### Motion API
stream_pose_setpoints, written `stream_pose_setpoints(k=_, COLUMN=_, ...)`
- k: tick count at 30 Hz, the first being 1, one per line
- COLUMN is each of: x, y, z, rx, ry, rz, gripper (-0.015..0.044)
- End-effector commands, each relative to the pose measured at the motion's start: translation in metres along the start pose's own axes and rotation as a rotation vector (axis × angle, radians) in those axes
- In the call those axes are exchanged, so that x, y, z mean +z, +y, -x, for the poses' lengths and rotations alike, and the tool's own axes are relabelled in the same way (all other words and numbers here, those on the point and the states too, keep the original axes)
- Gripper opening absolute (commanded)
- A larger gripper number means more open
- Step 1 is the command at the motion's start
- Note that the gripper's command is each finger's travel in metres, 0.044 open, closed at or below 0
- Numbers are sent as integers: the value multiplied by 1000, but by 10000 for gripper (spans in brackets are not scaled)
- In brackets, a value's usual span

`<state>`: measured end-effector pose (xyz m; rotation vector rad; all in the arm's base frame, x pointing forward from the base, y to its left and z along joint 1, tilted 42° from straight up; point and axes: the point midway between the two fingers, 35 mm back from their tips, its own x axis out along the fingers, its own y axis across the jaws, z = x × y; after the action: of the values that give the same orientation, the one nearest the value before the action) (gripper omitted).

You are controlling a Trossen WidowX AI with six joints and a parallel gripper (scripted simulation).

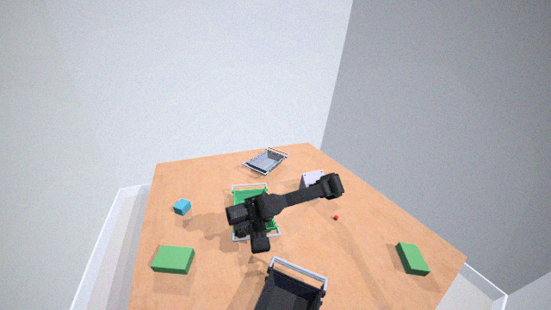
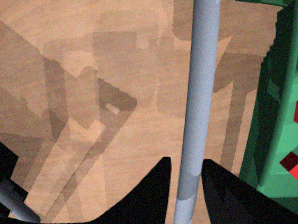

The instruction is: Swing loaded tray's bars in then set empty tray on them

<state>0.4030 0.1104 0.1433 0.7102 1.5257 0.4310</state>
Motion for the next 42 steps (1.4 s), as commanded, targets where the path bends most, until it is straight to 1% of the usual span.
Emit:
stream_pose_setpoints(k=1, x=-1, y=0, z=-8, rx=3, ry=2, rz=-5, gripper=88)
stream_pose_setpoints(k=4, x=-1, y=-1, z=-5, rx=3, ry=2, rz=-5, gripper=88)
stream_pose_setpoints(k=10, x=-1, y=-14, z=16, rx=2, ry=3, rz=-6, gripper=88)
stream_pose_setpoints(k=17, x=-1, y=-33, z=25, rx=0, ry=3, rz=-6, gripper=88)
stream_pose_setpoints(k=23, x=-1, y=-53, z=23, rx=0, ry=3, rz=-6, gripper=88)
stream_pose_setpoints(k=29, x=-2, y=-73, z=7, rx=-1, ry=3, rz=-6, gripper=88)
stream_pose_setpoints(k=32, x=-2, y=-75, z=5, rx=-1, ry=3, rz=-6, gripper=88)
stream_pose_setpoints(k=36, x=-1, y=-75, z=17, rx=-2, ry=3, rz=-6, gripper=88)
stream_pose_setpoints(k=42, x=-1, y=-72, z=46, rx=-2, ry=3, rz=-7, gripper=88)
